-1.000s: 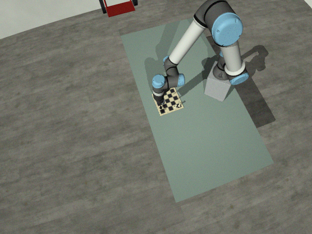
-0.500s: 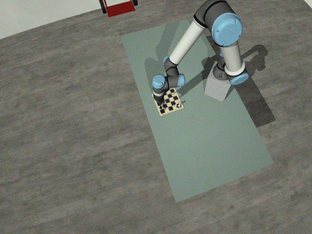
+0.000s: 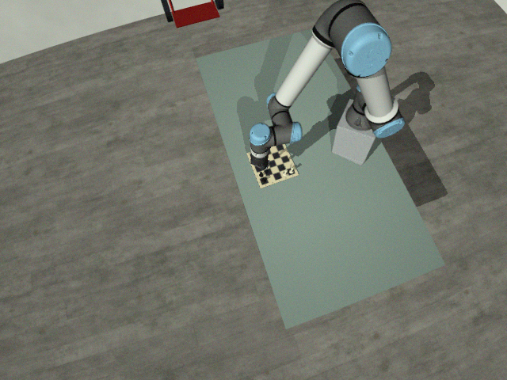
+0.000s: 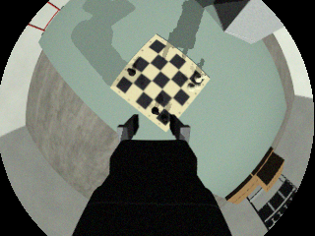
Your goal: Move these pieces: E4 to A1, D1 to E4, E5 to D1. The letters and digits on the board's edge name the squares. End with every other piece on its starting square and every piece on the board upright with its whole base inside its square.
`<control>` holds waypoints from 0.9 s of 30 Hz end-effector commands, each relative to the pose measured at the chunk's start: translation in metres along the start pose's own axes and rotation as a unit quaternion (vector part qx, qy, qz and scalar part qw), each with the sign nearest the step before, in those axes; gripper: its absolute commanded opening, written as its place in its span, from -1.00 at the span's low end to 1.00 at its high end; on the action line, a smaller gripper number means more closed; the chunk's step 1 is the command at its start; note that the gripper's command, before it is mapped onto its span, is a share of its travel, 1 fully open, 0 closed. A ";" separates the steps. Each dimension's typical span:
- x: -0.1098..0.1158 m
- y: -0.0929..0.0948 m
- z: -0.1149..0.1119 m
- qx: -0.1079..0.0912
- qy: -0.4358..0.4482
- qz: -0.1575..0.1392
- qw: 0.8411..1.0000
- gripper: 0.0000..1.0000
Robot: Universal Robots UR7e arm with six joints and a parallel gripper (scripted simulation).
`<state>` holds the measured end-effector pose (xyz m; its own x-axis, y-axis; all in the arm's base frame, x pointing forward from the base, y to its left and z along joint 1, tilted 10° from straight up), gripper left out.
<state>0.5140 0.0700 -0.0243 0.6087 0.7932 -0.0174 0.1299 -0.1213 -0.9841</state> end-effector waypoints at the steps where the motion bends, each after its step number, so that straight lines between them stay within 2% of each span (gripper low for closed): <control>1: -0.001 0.005 -0.001 0.000 -0.095 -0.002 0.995 1.00; 5: -0.001 0.010 -0.001 -0.001 -0.183 -0.002 0.983 1.00; 9: -0.001 0.015 -0.001 -0.001 -0.271 -0.002 0.963 1.00; 11: -0.001 0.015 -0.001 -0.001 -0.271 -0.002 0.963 1.00; 23: 0.003 0.027 0.000 -0.001 -0.477 -0.002 0.879 1.00; 26: 0.004 0.029 0.001 -0.001 -0.508 -0.002 0.861 1.00; 27: 0.004 0.029 0.001 -0.001 -0.508 -0.002 0.861 1.00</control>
<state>0.5188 0.0693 -0.0522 -0.3192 0.9345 -0.1576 0.1284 -0.1222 -0.9842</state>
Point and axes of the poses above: the point where the finger pads meet when closed, its own y axis out along the fingers, its own z axis across the jaws, x = y × z, the point moved 1 cm from there along -y, back along the fingers, and after that the axes turned 7 degrees about -y, right-handed, at the moved point
